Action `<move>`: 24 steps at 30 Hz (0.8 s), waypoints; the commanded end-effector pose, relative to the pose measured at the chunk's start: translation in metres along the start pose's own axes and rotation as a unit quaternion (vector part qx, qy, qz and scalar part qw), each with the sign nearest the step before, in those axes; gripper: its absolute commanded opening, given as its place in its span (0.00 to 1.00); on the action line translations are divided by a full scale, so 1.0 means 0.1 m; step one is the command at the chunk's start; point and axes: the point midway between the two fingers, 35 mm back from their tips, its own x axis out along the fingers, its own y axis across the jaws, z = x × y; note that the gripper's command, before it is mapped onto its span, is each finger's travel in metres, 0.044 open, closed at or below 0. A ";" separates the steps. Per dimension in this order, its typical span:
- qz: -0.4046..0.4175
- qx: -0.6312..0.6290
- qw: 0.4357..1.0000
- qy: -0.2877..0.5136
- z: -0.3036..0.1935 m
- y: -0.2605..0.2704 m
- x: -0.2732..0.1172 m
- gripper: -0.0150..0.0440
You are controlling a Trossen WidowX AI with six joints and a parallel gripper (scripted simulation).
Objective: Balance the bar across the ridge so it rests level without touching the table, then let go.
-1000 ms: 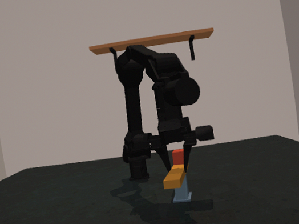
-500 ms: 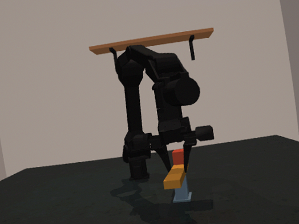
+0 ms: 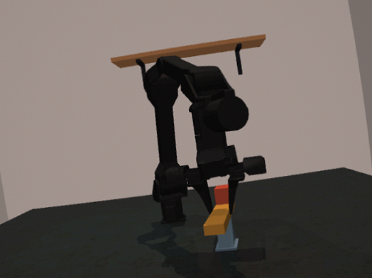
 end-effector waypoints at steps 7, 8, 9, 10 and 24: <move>-0.001 0.000 1.000 0.000 0.00 0.00 0.03 0.25; -0.001 0.000 1.000 0.000 0.00 0.00 0.03 0.25; -0.001 0.000 1.000 0.000 0.00 0.00 0.03 0.25; -0.001 0.000 1.000 0.000 0.00 0.00 0.03 0.25; -0.001 0.000 1.000 0.000 0.00 0.00 0.04 0.25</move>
